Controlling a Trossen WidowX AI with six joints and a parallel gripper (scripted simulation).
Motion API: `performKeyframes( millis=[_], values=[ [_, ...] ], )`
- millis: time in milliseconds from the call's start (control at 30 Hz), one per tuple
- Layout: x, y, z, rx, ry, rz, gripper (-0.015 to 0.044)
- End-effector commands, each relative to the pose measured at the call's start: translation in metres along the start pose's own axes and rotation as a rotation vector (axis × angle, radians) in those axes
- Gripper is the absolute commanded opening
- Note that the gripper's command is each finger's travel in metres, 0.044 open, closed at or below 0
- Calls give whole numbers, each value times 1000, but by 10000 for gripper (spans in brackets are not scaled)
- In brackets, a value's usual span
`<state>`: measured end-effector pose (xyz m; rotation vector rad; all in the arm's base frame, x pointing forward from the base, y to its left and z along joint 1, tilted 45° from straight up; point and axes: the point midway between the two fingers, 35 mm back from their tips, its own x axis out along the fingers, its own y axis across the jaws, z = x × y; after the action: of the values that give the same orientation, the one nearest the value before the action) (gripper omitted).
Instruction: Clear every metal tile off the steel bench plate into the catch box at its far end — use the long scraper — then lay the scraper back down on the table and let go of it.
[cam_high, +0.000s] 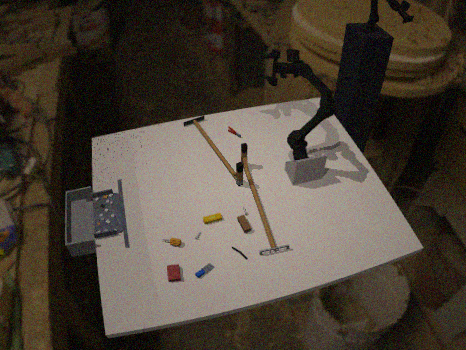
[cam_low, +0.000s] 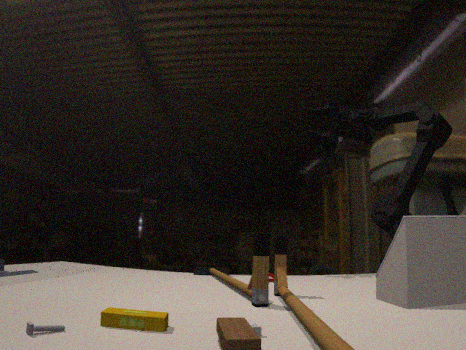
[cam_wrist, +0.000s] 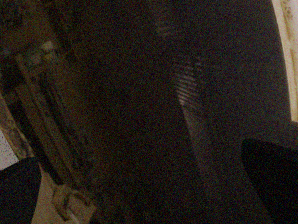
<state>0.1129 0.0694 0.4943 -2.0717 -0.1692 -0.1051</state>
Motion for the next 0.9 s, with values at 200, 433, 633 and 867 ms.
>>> performKeyframes(
  millis=[200, 433, 633, 867],
  values=[
    [10, 15, -18, 193, -53, 16, 440],
    [20, 26, -27, 323, -97, 38, 440],
    [30, 34, -33, 427, -123, 61, 440],
    [42, 44, -37, 545, -154, 97, 440]
  ],
)
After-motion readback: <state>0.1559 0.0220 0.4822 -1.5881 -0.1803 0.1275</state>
